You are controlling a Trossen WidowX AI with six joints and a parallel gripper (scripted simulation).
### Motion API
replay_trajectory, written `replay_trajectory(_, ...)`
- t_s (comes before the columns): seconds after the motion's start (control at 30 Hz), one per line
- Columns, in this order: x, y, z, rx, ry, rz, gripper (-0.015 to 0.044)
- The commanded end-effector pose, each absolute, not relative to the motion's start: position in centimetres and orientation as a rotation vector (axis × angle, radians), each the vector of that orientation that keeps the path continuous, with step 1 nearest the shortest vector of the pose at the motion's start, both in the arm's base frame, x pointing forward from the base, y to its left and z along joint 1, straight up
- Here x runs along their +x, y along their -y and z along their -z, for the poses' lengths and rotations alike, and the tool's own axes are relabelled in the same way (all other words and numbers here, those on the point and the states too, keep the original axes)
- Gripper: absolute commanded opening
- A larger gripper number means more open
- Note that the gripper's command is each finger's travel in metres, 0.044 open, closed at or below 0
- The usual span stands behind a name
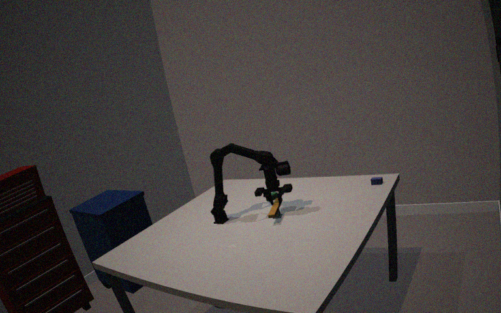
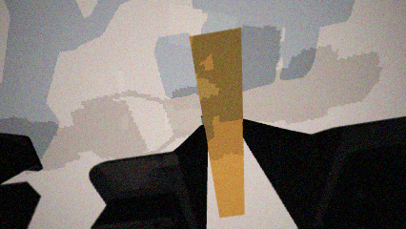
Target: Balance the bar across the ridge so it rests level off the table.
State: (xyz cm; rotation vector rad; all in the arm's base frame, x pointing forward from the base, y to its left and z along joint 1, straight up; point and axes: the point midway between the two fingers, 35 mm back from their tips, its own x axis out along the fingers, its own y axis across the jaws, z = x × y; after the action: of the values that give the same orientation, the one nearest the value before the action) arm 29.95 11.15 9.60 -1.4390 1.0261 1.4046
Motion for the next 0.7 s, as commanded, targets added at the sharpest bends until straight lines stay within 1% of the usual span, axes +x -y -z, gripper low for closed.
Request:
replay_trajectory(0.0,29.95,-11.19,-9.55,-1.441,-1.020,-1.410,0.0000)
replay_trajectory(0.67,29.96,-11.19,-9.38,-1.441,-1.020,-1.410,0.0000)
